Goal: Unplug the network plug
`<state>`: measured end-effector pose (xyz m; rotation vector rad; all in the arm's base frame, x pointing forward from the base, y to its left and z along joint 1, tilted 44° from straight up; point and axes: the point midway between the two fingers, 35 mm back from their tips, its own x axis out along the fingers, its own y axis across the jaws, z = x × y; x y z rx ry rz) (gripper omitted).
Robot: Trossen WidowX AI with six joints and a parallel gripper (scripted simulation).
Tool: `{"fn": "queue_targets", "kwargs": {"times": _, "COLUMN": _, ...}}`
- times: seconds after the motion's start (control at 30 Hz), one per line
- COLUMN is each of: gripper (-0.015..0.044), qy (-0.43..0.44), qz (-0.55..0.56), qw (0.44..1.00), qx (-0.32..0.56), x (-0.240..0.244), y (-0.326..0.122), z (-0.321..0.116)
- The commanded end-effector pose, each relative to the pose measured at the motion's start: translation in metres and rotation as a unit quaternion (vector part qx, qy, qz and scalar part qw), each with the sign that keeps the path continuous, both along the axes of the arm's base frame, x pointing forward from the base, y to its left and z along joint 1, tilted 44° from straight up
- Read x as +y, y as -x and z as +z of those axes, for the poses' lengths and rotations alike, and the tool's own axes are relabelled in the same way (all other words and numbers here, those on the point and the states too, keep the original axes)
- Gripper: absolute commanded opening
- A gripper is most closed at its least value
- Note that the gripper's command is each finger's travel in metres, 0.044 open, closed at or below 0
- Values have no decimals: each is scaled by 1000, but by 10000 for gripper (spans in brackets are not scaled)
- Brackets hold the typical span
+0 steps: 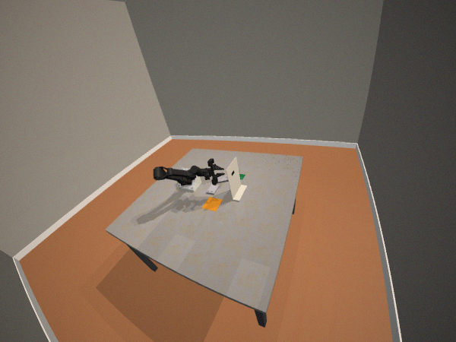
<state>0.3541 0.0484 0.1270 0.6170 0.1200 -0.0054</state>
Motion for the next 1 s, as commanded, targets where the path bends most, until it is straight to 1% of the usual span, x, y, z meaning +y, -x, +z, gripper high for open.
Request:
{"fn": "queue_targets", "kwargs": {"times": 0.0, "gripper": 156, "qy": -31, "qz": -2, "qw": 999, "qx": 9, "x": 5, "y": 7, "z": -17}}
{"fn": "queue_targets", "kwargs": {"times": 0.33, "gripper": 156, "qy": -98, "qz": -9, "qw": 995, "qx": 25, "x": 12, "y": 28, "z": -48}}
{"fn": "queue_targets", "kwargs": {"times": 0.43, "gripper": 156, "qy": -103, "qz": -9, "qw": 994, "qx": 26, "x": 12, "y": 30, "z": -50}}
{"fn": "queue_targets", "kwargs": {"times": 0.97, "gripper": 156, "qy": -103, "qz": -9, "qw": 994, "qx": 26, "x": 10, "y": 6, "z": -50}}
